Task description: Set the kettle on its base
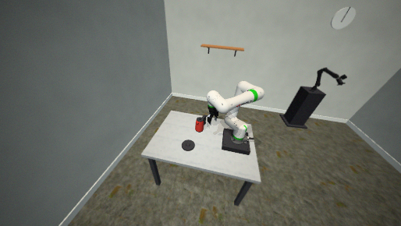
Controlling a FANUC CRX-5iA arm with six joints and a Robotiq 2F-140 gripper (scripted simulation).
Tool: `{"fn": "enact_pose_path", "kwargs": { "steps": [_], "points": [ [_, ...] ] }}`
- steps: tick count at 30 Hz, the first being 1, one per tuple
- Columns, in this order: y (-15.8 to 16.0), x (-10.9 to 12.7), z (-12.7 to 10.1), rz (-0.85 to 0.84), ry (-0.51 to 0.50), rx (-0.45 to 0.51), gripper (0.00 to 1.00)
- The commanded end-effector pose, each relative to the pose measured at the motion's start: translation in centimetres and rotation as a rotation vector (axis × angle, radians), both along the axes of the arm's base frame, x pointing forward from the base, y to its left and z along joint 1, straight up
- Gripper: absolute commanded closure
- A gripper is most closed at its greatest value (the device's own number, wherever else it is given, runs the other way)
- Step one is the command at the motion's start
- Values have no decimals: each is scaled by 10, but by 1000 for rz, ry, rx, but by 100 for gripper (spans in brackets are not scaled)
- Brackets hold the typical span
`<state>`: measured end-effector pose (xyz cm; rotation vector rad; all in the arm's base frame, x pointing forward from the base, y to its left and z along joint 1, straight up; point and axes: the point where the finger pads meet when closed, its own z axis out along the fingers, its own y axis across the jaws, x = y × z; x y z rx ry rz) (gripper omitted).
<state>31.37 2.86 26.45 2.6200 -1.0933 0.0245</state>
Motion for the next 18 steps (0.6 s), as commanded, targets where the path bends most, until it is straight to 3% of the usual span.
{"fn": "enact_pose_path", "kwargs": {
  "steps": [1,15,18],
  "points": [
    [-7,10,-1,-77,-10,17,53],
    [-71,64,-7,-538,-99,94,53],
    [-76,68,-8,-570,-106,98,53]
  ]
}}
